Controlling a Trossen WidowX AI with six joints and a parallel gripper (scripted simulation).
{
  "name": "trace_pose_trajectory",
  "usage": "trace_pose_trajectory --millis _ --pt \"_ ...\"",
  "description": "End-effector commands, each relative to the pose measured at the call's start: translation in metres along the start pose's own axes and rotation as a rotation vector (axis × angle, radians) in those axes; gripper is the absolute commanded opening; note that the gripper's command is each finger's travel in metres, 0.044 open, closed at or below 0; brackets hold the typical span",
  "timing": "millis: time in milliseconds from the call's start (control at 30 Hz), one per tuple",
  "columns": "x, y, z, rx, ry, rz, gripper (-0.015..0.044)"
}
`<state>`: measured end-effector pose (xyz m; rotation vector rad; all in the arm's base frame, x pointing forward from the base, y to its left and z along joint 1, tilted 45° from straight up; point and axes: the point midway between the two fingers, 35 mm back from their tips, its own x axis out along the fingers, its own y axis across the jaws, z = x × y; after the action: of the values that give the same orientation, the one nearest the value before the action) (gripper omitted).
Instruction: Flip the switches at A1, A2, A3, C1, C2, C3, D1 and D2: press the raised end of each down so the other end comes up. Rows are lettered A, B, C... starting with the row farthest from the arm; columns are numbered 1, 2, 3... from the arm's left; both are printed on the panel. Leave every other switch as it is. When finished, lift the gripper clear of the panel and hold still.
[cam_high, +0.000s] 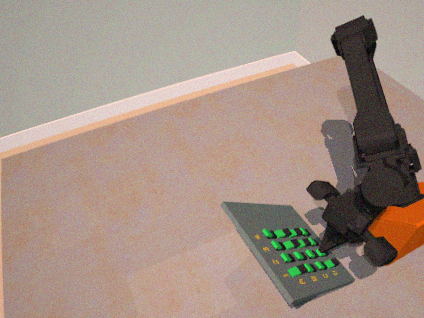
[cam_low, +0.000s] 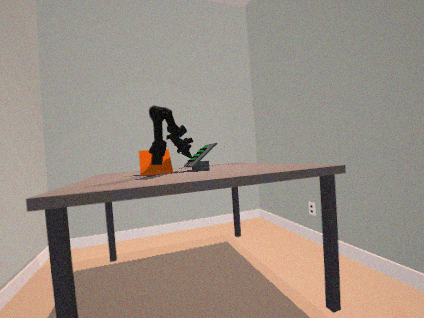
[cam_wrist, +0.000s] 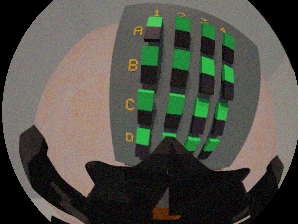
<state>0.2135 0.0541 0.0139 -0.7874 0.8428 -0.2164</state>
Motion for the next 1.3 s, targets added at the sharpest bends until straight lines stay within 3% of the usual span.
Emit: trace_pose_trajectory --millis 0,500,800,1000,1267 --pt "0.001 0.0 -0.002 -0.009 0.006 0.002 0.0" --pt "0.003 0.0 -0.002 -0.009 0.006 0.002 0.0" --pt "-0.061 0.001 -0.005 -0.011 -0.016 0.006 0.0" --pt "-0.063 0.001 -0.005 -0.011 -0.018 0.005 0.0" --pt "-0.071 -0.012 0.046 -0.01 -0.019 0.004 0.0"
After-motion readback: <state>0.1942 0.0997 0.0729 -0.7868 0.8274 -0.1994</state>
